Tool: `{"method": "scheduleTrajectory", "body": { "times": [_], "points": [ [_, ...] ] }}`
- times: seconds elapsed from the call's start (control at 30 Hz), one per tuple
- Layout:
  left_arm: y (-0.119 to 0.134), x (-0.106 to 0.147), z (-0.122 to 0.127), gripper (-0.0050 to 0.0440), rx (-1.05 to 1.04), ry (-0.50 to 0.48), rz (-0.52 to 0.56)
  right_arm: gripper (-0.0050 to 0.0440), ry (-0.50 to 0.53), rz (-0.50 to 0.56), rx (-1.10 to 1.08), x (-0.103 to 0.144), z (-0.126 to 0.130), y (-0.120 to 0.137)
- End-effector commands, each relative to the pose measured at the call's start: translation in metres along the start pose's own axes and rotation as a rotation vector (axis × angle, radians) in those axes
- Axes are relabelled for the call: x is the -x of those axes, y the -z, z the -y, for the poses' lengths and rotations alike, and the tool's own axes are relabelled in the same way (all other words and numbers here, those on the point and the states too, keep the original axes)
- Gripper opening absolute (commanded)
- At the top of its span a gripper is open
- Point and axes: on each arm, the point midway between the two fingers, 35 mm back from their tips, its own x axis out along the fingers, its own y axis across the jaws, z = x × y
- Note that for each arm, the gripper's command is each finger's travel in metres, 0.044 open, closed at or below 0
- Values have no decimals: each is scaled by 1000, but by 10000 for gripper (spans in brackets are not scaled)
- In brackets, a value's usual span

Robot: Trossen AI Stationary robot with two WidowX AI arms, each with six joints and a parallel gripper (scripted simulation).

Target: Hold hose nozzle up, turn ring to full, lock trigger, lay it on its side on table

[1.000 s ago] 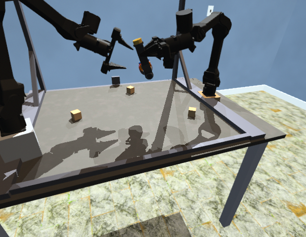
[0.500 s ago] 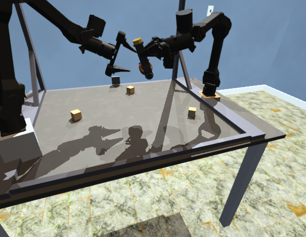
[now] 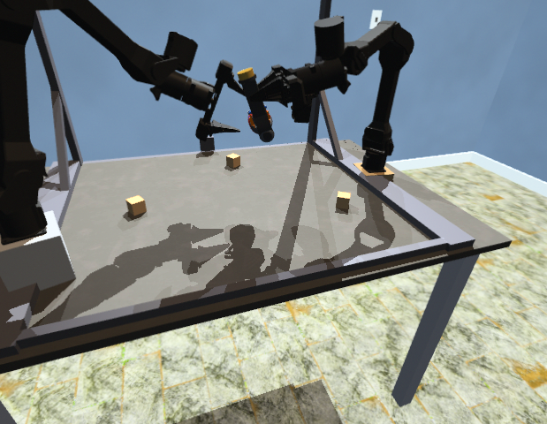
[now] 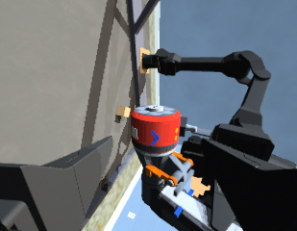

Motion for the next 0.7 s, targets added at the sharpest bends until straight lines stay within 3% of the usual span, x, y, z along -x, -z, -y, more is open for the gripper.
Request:
{"method": "scheduleTrajectory", "body": {
  "times": [0.0,0.67],
  "points": [
    [19,7,-2,167,-26,7,-40,410,14,7,-11,-4,8,-3],
    [19,7,-2,167,-26,7,-40,410,14,7,-8,-31,8,-3]
  ]
}}
